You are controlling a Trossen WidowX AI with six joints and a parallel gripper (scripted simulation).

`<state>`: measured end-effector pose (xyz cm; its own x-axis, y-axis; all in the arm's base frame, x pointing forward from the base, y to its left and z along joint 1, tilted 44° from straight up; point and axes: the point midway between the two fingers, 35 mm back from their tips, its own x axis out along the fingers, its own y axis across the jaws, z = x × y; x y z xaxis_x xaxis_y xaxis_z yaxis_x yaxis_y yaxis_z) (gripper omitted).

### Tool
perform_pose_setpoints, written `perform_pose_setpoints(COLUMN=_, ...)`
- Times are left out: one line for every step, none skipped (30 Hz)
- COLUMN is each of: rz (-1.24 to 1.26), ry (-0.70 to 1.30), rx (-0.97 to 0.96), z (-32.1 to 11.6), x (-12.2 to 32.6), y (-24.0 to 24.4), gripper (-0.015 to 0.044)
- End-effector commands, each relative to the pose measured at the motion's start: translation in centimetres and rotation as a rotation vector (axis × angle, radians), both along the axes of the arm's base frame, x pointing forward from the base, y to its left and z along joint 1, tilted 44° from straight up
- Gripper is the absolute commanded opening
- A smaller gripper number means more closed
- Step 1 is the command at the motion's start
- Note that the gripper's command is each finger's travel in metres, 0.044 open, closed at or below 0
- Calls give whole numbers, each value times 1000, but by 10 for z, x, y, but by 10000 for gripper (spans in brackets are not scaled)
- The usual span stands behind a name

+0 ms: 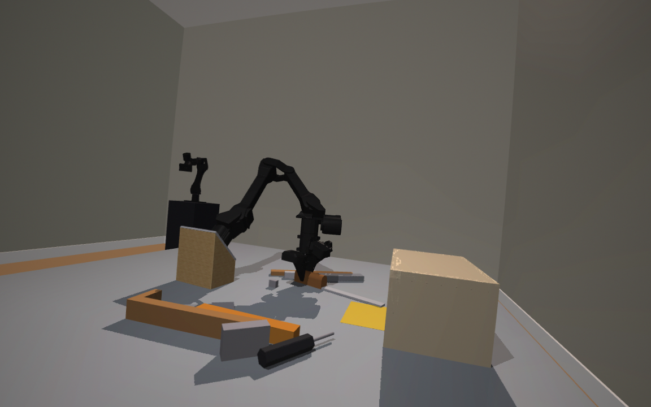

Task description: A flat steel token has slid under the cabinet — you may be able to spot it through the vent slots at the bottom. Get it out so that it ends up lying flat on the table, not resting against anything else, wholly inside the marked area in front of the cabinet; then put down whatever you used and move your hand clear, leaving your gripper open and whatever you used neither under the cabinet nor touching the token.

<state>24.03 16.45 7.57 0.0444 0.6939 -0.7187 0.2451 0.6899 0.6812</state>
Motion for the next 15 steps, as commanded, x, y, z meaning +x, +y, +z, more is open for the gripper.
perform_pose_setpoints(rz=3, ry=-3, rx=3, z=1, x=0, y=1, gripper=118)
perform_pose_setpoints(rz=3, ry=-3, rx=3, z=1, x=0, y=1, gripper=111)
perform_pose_setpoints(rz=3, ry=-3, rx=3, z=1, x=0, y=1, gripper=105)
perform_pose_setpoints(rz=3, ry=-3, rx=3, z=1, x=0, y=1, gripper=78)
perform_pose_setpoints(rz=3, ry=-3, rx=3, z=1, x=0, y=1, gripper=52)
perform_pose_setpoints(rz=3, ry=-3, rx=3, z=1, x=0, y=1, gripper=26)
perform_pose_setpoints(rz=3, ry=-3, rx=3, z=1, x=0, y=1, gripper=0)
perform_pose_setpoints(rz=2, ry=-3, rx=3, z=1, x=0, y=1, gripper=0)
perform_pose_setpoints(rz=2, ry=-3, rx=3, z=1, x=0, y=1, gripper=0)
perform_pose_setpoints(rz=2, ry=-2, rx=3, z=1, x=-1, y=1, gripper=0)
perform_pose_setpoints(rz=2, ry=-2, rx=2, z=1, x=-1, y=1, gripper=0)
perform_pose_setpoints(rz=2, ry=-1, rx=2, z=1, x=-2, y=1, gripper=0)
perform_pose_setpoints(rz=1, ry=-1, rx=2, z=2, x=-3, y=1, gripper=0)
perform_pose_setpoints(rz=1, ry=0, rx=2, z=2, x=-4, y=1, gripper=0)
perform_pose_setpoints(rz=1, ry=0, rx=2, z=2, x=-5, y=1, gripper=0)
